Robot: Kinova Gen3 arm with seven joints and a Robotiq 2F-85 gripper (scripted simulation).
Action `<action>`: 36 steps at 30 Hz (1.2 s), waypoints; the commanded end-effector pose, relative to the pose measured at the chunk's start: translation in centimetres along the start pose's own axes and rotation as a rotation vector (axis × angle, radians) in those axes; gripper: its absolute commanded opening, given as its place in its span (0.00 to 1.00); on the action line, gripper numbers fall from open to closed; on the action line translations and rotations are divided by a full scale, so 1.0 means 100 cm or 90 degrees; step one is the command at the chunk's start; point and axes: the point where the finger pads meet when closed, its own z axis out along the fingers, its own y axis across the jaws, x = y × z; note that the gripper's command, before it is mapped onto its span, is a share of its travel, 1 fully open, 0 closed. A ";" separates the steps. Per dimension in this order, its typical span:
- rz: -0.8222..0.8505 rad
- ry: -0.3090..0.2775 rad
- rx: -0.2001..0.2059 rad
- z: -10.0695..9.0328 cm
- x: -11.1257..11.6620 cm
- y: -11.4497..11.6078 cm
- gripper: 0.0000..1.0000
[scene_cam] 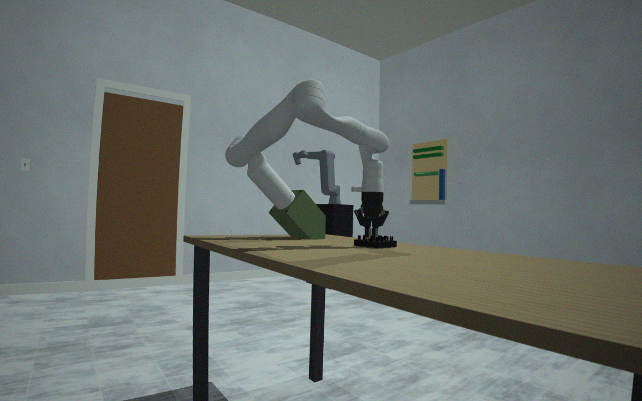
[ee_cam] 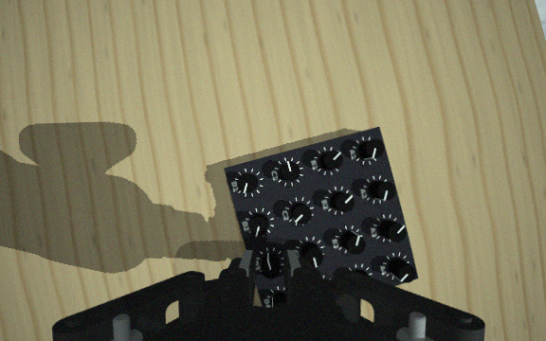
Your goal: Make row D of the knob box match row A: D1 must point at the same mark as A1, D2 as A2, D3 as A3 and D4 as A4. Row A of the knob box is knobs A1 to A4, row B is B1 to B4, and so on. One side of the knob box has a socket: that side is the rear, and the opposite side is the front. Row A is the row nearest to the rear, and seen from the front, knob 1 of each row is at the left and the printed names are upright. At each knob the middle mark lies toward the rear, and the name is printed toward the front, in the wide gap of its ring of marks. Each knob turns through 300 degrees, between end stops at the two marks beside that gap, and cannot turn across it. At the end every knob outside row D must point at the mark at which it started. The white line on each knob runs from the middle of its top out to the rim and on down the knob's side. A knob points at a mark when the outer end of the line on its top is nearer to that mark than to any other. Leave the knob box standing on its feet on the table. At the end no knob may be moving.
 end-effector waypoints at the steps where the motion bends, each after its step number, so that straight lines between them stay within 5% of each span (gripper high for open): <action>1: 0.000 -0.001 -0.001 -0.001 0.000 0.001 0.19; 16: 0.000 -0.001 -0.001 -0.001 0.000 0.001 0.19; 17: 0.000 -0.001 -0.001 -0.001 0.000 0.001 0.08; 36: 0.000 -0.001 -0.001 -0.001 0.000 0.001 0.08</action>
